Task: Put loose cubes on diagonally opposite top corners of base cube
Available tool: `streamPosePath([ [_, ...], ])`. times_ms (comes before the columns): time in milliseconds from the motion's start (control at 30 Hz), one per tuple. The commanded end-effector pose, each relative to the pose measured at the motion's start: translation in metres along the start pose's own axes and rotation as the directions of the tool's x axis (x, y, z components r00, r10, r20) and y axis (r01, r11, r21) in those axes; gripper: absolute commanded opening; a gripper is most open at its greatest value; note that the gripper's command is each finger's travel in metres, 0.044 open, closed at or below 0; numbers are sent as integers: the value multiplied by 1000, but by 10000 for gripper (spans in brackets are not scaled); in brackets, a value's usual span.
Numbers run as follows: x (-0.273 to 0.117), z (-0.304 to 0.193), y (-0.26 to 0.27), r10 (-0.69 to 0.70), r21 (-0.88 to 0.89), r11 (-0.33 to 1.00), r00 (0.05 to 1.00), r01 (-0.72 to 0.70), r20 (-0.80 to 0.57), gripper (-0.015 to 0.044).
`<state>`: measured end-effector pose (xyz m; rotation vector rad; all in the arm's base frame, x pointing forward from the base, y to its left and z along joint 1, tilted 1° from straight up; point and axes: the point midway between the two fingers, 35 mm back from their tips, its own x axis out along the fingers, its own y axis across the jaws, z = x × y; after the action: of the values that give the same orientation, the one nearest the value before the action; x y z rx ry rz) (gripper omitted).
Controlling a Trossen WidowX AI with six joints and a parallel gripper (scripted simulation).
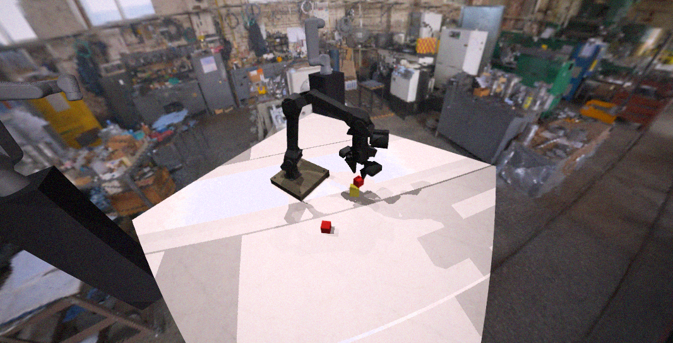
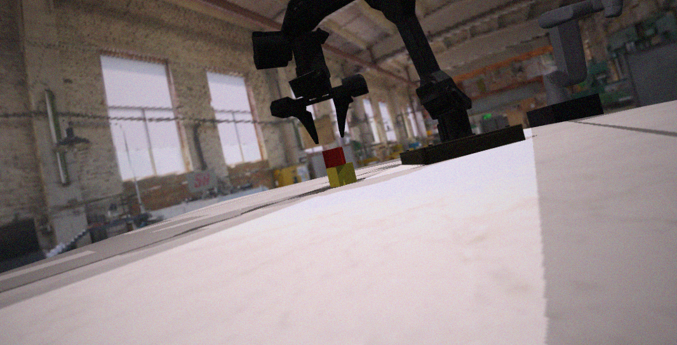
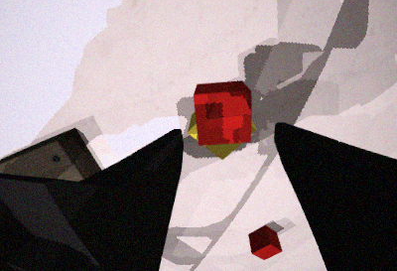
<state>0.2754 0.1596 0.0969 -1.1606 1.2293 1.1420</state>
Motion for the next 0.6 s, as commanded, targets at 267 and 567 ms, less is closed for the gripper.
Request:
streamPosePath([
  [267, -8, -64, -32, 2, 629, 778, 1000, 5, -10, 265],
  [567, -20, -126, -54, -2, 978, 207, 1000, 12, -11, 265],
])
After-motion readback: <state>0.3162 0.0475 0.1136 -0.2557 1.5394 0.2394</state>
